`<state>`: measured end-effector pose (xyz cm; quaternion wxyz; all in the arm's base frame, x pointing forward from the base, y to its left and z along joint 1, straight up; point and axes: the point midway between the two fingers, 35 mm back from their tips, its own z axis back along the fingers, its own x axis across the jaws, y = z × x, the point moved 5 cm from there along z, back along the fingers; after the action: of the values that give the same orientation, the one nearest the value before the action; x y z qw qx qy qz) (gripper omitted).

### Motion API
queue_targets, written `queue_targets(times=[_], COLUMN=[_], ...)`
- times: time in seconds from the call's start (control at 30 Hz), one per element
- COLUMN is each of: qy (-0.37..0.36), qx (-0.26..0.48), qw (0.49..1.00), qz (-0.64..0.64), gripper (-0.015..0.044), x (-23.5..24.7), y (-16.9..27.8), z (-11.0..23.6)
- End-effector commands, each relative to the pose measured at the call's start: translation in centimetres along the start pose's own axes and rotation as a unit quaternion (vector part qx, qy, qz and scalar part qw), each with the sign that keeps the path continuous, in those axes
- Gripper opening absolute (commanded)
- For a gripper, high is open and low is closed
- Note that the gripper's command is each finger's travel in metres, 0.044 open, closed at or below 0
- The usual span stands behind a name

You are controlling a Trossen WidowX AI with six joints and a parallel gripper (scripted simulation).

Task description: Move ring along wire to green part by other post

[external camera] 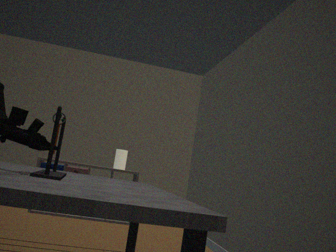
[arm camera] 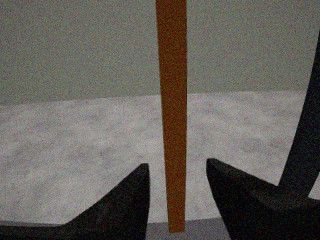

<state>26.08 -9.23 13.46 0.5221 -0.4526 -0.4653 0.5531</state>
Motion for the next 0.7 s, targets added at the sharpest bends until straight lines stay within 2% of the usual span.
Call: queue_targets(times=[0.0,0.3,0.67], qy=[0.002,0.002,0.002], qx=[0.002,0.001,0.001], qw=[1.0,1.0,1.0], qz=[-0.003,-0.004,-0.004], gripper=[0.016,0.016,0.016], x=[0.1,0.3,0.3], y=[0.3,0.5,0.5], z=[-0.8,-2.1,-2.2])
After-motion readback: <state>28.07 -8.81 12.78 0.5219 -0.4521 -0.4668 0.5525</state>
